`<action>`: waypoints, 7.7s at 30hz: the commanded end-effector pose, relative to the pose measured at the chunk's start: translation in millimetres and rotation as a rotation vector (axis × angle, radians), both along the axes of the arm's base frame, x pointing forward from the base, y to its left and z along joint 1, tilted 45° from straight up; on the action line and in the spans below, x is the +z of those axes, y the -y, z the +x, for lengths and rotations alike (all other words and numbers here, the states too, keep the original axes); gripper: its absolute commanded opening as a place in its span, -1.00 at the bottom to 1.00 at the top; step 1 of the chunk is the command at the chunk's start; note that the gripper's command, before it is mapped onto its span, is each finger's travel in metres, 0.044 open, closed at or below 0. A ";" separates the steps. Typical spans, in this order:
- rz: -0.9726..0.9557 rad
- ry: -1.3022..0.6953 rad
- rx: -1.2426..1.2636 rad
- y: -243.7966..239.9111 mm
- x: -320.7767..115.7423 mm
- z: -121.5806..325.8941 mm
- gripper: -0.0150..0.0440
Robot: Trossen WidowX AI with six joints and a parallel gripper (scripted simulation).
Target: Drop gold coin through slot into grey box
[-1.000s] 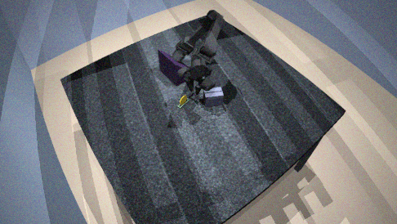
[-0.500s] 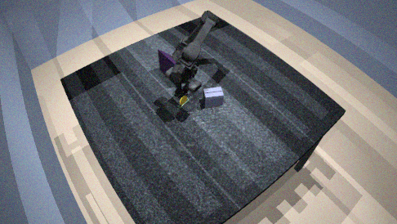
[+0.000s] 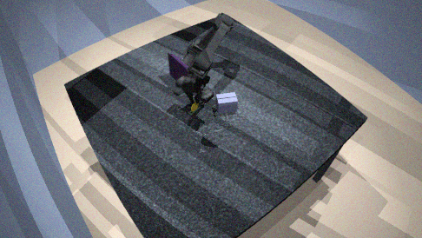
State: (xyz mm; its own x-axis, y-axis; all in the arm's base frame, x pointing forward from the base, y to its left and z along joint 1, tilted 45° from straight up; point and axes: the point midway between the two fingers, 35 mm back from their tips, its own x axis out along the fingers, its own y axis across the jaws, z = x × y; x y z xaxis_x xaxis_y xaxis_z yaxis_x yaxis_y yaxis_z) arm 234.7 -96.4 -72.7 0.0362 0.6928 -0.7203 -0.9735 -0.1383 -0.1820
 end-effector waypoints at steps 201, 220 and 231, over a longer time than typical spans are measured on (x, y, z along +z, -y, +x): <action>0.037 -0.508 -0.508 -64.0 118.1 79.5 -0.49; 0.036 -0.511 -0.504 -65.3 120.6 80.6 -0.49; 0.036 -0.515 -0.509 -70.1 116.2 81.3 -0.49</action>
